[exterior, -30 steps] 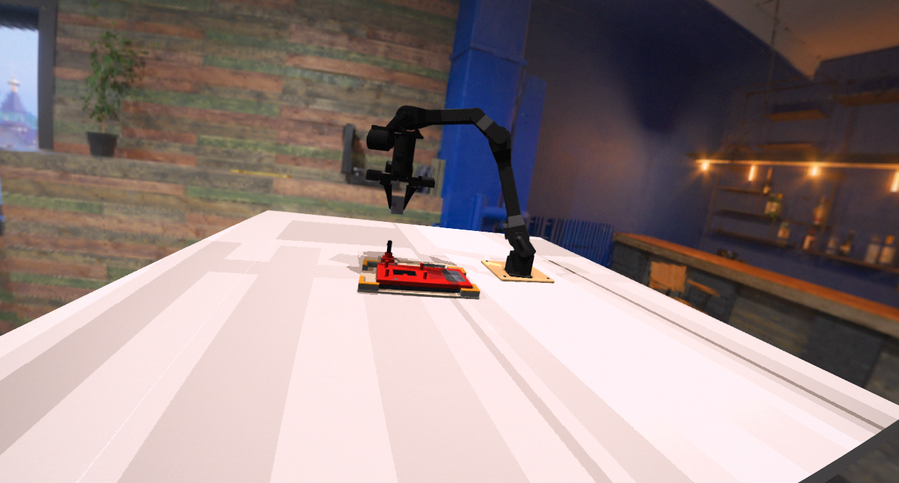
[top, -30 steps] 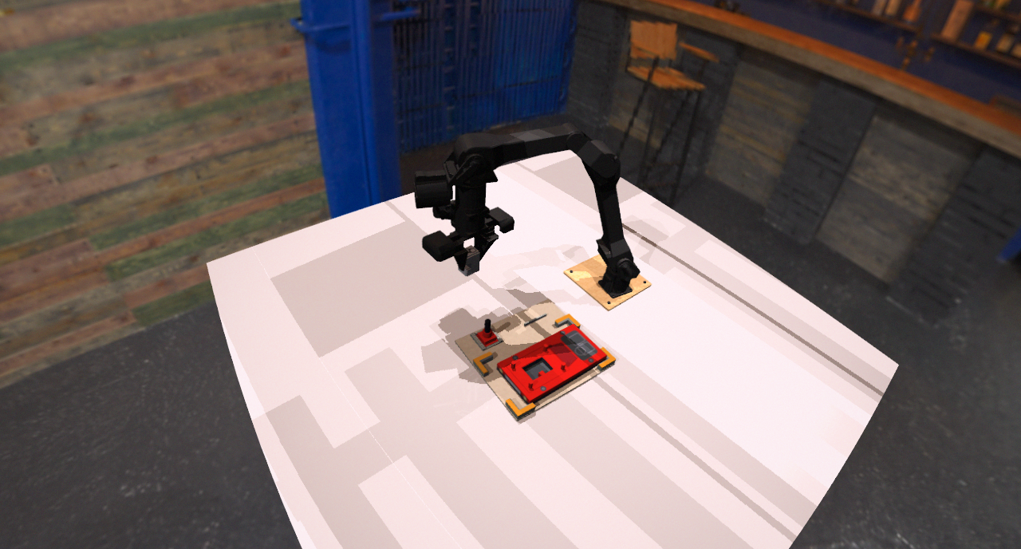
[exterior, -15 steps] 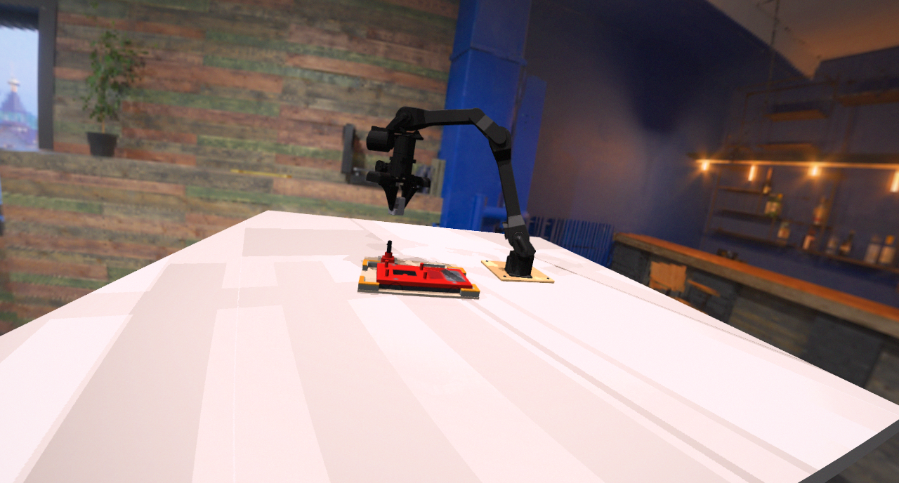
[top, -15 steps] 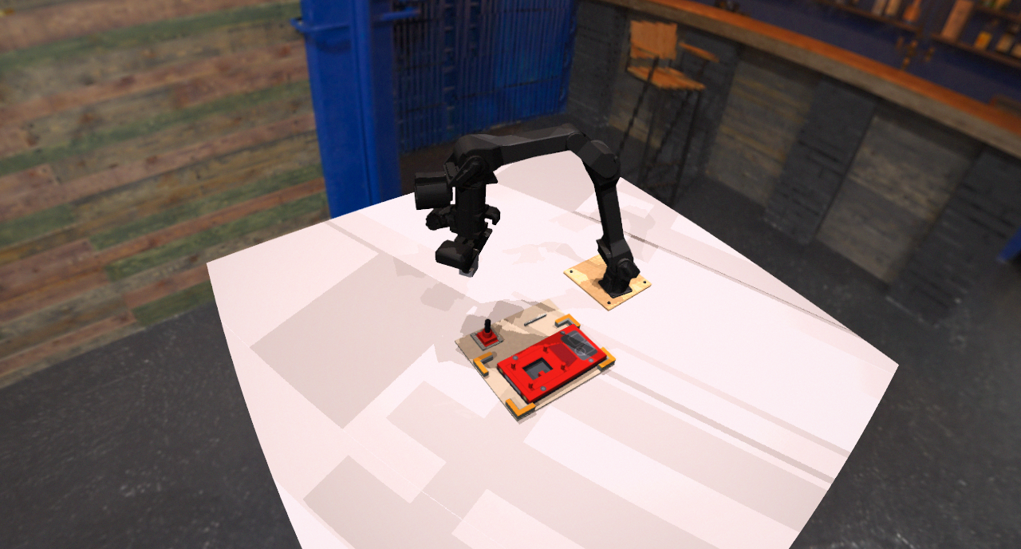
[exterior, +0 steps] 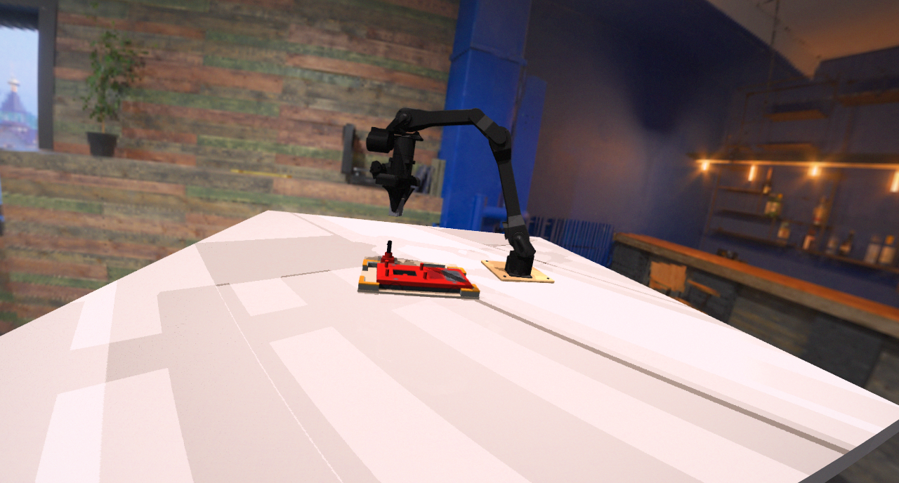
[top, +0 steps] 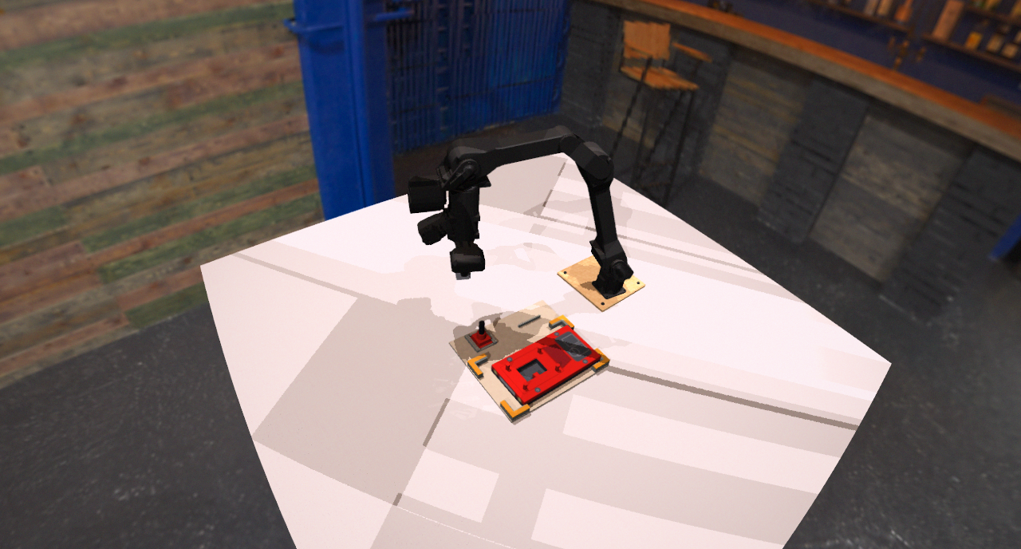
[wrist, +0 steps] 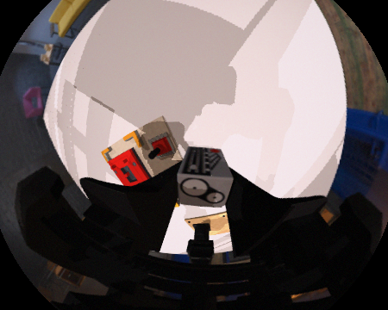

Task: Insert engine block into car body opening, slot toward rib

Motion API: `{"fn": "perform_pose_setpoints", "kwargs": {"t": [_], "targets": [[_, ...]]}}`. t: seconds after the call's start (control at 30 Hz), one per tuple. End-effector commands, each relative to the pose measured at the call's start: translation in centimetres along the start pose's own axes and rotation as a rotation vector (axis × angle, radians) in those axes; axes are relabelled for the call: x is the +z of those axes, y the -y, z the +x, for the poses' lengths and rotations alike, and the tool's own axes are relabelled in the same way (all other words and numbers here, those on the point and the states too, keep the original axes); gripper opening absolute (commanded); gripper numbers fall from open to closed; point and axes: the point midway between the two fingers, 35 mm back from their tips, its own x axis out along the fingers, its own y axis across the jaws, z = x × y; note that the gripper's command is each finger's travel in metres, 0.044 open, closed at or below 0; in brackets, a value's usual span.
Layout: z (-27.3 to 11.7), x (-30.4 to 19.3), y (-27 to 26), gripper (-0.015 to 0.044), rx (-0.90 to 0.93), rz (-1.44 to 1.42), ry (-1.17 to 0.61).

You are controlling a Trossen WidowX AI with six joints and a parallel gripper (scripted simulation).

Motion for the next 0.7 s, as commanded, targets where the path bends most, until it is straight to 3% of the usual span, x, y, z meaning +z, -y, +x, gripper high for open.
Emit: {"fn": "perform_pose_setpoints", "kwargs": {"t": [0.0,0.67], "targets": [[0.14,-0.03,0.02,0.0,-0.002,-0.123,-0.001],[0.52,-0.03,0.01,0.0,-0.001,-0.816,-0.002]]}}
